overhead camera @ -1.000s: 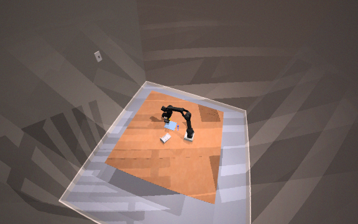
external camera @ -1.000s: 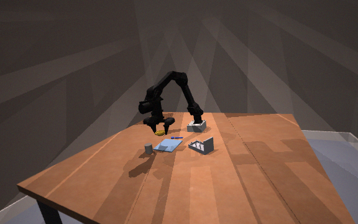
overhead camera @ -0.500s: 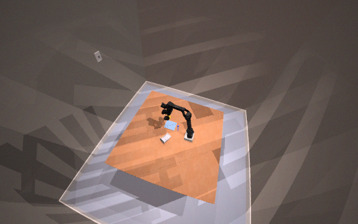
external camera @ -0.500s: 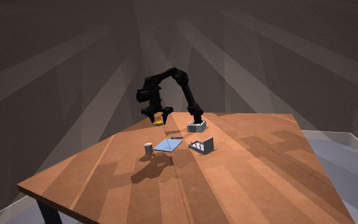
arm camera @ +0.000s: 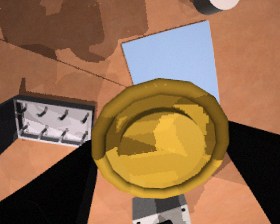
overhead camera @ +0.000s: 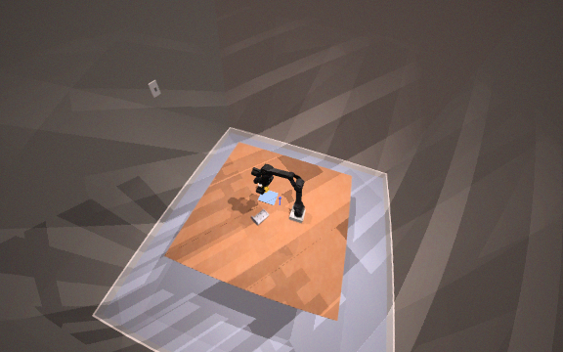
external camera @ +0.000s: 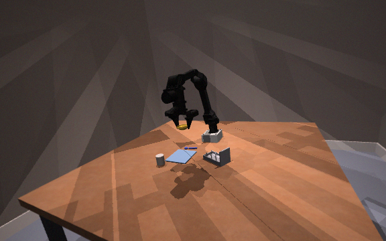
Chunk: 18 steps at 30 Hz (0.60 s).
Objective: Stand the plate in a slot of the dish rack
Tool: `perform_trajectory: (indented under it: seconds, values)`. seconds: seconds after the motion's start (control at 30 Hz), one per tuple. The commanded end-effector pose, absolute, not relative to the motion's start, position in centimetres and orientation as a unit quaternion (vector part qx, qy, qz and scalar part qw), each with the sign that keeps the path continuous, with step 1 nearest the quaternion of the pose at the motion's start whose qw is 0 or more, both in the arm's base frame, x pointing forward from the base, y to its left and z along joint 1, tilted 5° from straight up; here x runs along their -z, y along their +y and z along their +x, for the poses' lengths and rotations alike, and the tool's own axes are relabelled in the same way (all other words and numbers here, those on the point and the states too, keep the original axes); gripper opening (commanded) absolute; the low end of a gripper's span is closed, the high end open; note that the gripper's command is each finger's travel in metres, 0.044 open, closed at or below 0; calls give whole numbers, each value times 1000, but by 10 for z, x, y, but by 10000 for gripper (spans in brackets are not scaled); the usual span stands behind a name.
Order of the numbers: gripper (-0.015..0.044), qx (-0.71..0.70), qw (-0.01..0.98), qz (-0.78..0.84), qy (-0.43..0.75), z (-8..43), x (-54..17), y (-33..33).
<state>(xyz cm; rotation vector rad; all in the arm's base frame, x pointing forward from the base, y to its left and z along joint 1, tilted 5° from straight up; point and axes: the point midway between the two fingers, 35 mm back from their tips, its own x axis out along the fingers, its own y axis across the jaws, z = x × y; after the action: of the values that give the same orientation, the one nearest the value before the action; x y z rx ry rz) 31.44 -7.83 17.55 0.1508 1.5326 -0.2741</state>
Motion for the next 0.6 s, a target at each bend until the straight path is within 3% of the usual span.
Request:
perform_trajectory:
  seconds: [0.0, 0.2, 0.57]
  values:
    - [0, 169, 705, 117, 679, 295, -173, -34]
    - [0, 226, 691, 178, 663, 261, -163, 14]
    - [0, 198, 695, 189, 665, 269, -152, 18]
